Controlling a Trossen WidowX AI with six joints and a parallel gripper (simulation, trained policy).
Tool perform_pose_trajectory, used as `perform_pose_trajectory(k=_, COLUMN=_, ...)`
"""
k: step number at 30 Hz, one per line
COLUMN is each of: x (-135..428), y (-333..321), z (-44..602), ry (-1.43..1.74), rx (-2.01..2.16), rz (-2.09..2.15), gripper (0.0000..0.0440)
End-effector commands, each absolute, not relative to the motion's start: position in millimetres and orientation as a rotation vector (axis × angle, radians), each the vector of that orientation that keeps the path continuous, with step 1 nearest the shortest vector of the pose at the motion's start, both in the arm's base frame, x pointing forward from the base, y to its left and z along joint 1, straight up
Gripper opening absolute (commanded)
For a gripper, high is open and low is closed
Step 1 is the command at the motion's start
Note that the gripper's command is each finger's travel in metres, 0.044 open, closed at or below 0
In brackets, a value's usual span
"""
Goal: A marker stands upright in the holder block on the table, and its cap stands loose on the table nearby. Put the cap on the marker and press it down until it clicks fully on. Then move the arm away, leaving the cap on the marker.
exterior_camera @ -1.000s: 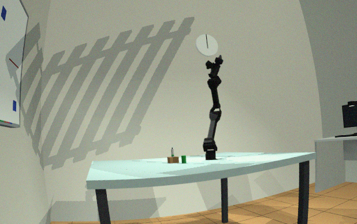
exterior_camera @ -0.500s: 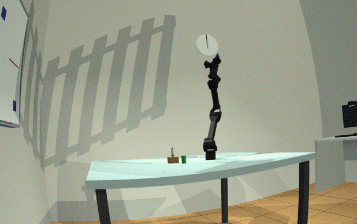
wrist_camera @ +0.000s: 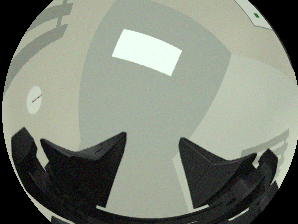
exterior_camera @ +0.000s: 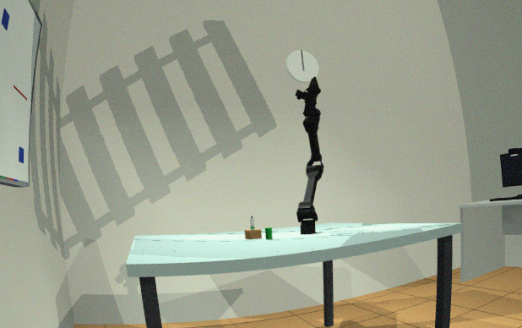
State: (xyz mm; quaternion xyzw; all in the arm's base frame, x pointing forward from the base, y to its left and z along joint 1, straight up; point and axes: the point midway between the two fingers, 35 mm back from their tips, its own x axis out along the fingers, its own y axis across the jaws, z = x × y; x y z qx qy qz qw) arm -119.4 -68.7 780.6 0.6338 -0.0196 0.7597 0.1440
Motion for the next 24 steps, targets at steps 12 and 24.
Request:
perform_pose_trajectory(k=12, x=-86.1, y=-39.5, z=771.0, ry=0.125, rx=1.890, rz=2.003, gripper=0.0289)
perform_pose_trajectory(k=24, x=-59.1, y=-12.4, z=757.2, ry=0.281, rx=1.921, rz=1.849, gripper=0.0297)
